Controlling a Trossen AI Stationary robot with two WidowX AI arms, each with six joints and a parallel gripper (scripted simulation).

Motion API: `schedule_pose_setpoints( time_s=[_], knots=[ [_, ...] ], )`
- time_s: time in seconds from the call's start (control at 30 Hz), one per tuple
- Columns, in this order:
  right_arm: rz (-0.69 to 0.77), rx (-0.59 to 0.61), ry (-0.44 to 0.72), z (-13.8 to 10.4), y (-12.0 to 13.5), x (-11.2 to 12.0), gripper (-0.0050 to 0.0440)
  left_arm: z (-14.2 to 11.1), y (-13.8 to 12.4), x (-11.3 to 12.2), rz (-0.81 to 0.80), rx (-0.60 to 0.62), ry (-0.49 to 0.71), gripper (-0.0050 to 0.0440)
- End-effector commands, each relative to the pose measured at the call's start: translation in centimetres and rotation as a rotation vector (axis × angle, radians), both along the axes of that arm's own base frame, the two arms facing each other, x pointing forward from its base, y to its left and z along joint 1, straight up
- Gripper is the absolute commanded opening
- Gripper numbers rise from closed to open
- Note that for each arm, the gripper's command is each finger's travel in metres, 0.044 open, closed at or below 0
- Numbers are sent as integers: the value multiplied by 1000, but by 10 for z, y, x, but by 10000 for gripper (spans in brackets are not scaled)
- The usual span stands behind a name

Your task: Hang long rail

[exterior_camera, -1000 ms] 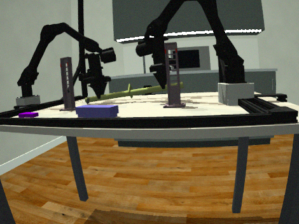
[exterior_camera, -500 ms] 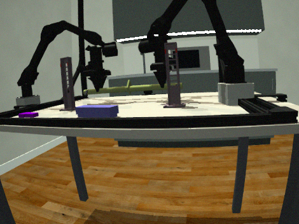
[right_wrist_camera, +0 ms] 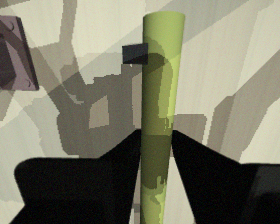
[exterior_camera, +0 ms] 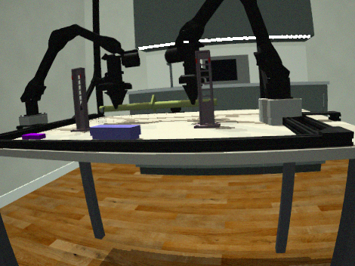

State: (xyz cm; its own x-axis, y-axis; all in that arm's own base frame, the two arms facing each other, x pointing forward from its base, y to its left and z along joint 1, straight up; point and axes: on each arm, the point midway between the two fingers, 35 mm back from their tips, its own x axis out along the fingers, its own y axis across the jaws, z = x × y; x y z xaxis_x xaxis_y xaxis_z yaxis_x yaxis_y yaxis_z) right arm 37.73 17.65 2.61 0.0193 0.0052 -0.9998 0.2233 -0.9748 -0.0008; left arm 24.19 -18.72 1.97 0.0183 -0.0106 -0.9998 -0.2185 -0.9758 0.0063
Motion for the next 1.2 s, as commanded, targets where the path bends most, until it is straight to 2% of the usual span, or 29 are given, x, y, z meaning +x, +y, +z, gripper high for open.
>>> schedule_pose_setpoints(
  time_s=[0.0, 1.17],
  knots=[
    [-2, -1, 0, -6, 0, 0, 0, -6, 0, -2, 3, 1, 2, 0],
    [0, -4, 11, -33, 1, 1, 0, -33, -1, -1, 2, 7, 12, 0]
  ],
)
